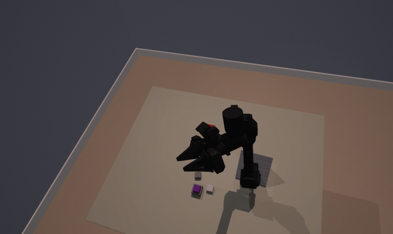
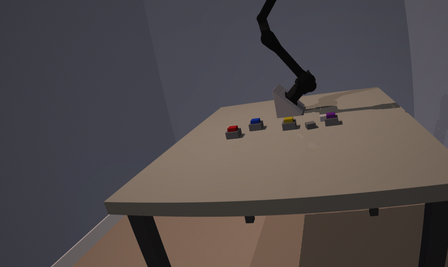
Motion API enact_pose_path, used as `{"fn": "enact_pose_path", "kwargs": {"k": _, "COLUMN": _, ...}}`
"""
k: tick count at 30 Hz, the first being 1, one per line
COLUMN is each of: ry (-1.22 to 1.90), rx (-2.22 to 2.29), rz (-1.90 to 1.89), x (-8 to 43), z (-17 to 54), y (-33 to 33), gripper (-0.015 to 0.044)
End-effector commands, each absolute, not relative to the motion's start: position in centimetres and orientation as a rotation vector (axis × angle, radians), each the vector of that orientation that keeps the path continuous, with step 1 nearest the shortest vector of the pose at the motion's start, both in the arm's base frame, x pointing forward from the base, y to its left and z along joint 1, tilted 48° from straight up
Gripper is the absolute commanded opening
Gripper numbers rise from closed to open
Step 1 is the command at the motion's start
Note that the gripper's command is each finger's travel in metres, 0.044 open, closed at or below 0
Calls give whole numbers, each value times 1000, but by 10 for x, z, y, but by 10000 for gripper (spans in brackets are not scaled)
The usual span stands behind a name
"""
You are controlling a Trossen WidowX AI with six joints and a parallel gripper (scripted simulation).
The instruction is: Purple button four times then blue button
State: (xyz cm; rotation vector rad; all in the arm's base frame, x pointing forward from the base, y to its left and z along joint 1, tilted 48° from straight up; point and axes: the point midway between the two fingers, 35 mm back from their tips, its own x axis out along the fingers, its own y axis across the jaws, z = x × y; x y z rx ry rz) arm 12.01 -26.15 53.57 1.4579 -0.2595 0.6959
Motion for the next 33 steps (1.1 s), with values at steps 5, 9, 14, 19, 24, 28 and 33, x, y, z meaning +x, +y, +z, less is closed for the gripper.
{"fn": "enact_pose_path", "kwargs": {"k": 5, "ry": -326, "rx": 1128, "rz": 686, "x": 76, "z": 565, "y": -194, "gripper": 400}}
{"fn": "enact_pose_path", "kwargs": {"k": 9, "ry": -331, "rx": 907, "rz": 667, "x": 59, "z": 574, "y": -142, "gripper": 400}}
{"fn": "enact_pose_path", "kwargs": {"k": 14, "ry": -261, "rx": 537, "rz": 619, "x": 57, "z": 568, "y": -49, "gripper": 400}}
{"fn": "enact_pose_path", "kwargs": {"k": 19, "ry": -79, "rx": 201, "rz": 560, "x": 91, "z": 531, "y": 35, "gripper": 400}}
{"fn": "enact_pose_path", "kwargs": {"k": 24, "ry": 201, "rx": -41, "rz": 506, "x": 147, "z": 467, "y": 85, "gripper": 400}}
{"fn": "enact_pose_path", "kwargs": {"k": 28, "ry": 475, "rx": -135, "rz": 475, "x": 191, "z": 404, "y": 96, "gripper": 400}}
{"fn": "enact_pose_path", "kwargs": {"k": 33, "ry": 824, "rx": -100, "rz": 460, "x": 228, "z": 325, "y": 81, "gripper": 400}}
